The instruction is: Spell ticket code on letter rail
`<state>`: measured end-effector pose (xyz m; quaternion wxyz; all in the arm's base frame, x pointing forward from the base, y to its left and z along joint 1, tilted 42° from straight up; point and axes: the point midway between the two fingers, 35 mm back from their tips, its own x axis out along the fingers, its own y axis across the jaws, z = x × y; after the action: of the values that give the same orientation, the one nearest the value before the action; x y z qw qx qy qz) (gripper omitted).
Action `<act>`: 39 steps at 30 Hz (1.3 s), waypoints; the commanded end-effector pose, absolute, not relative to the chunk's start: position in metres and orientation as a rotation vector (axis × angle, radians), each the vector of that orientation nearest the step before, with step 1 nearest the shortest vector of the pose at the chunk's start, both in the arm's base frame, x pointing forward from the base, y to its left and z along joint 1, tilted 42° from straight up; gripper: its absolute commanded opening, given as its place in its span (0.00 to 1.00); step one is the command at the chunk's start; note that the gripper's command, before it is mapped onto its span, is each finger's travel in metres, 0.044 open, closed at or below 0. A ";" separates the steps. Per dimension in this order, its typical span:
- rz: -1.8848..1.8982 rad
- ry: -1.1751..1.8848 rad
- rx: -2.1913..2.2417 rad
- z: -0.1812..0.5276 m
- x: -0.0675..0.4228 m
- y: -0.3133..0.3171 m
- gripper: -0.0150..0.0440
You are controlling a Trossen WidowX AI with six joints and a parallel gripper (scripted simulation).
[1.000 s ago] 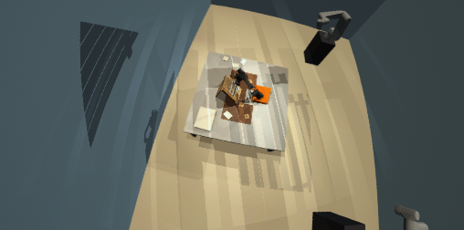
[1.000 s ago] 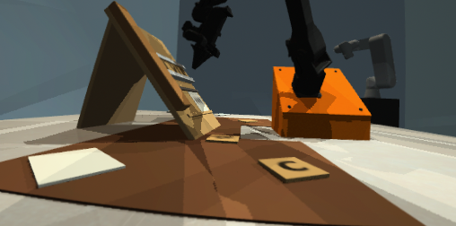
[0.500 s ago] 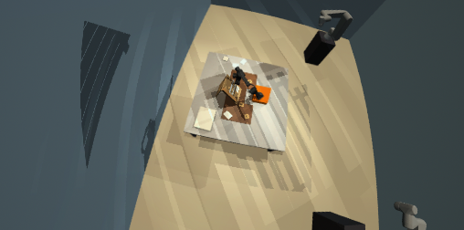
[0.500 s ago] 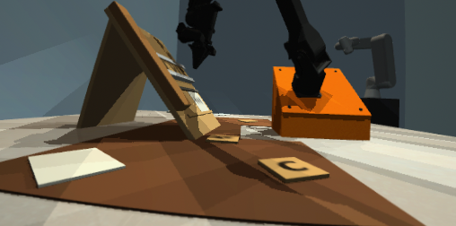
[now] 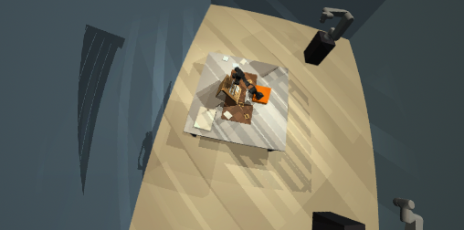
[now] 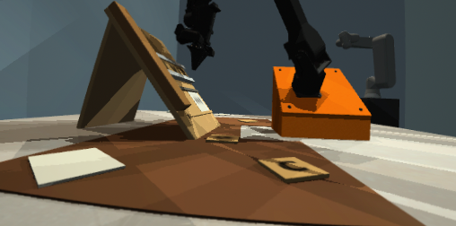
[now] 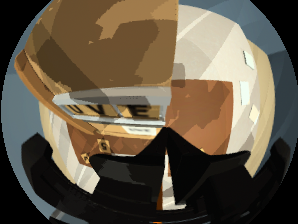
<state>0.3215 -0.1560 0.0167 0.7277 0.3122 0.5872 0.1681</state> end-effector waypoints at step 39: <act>0.369 1.294 0.685 0.007 0.341 -0.150 0.25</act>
<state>0.3377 -0.1508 0.0078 0.7279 0.3089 0.5887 0.1679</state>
